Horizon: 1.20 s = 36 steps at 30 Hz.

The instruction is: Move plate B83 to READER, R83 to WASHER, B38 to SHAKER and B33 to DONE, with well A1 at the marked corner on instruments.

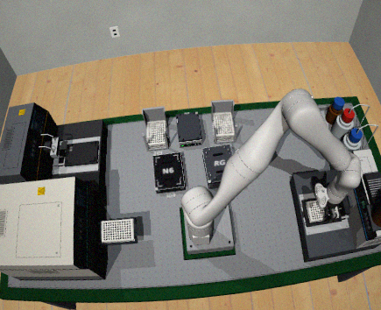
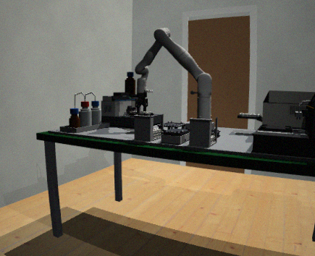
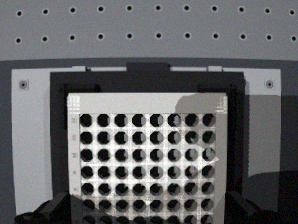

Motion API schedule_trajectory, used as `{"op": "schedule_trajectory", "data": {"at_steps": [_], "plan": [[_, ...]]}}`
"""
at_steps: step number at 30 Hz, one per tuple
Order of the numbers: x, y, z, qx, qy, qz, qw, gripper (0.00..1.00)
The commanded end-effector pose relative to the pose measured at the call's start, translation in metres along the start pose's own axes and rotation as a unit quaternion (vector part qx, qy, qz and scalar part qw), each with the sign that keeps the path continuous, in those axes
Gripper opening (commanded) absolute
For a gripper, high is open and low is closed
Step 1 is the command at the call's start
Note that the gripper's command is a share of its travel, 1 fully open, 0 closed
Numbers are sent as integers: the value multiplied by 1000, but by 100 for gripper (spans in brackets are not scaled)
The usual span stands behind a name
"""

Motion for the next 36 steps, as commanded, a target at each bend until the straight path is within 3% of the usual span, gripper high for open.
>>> {"op": "schedule_trajectory", "data": {"at_steps": [1,36], "plan": [[0,-1,0,0,0,-1,1000,94],[0,-10,0,0,0,-1,1000,94]]}}
Point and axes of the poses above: the point where the finger pads meet when closed, its own y axis out along the fingers, its own z axis across the jaws, x = y × z, the point moved 2 cm from there along -y, back along the fingers, and after that the axes turned 8 degrees about -y, right-handed, at the moved point
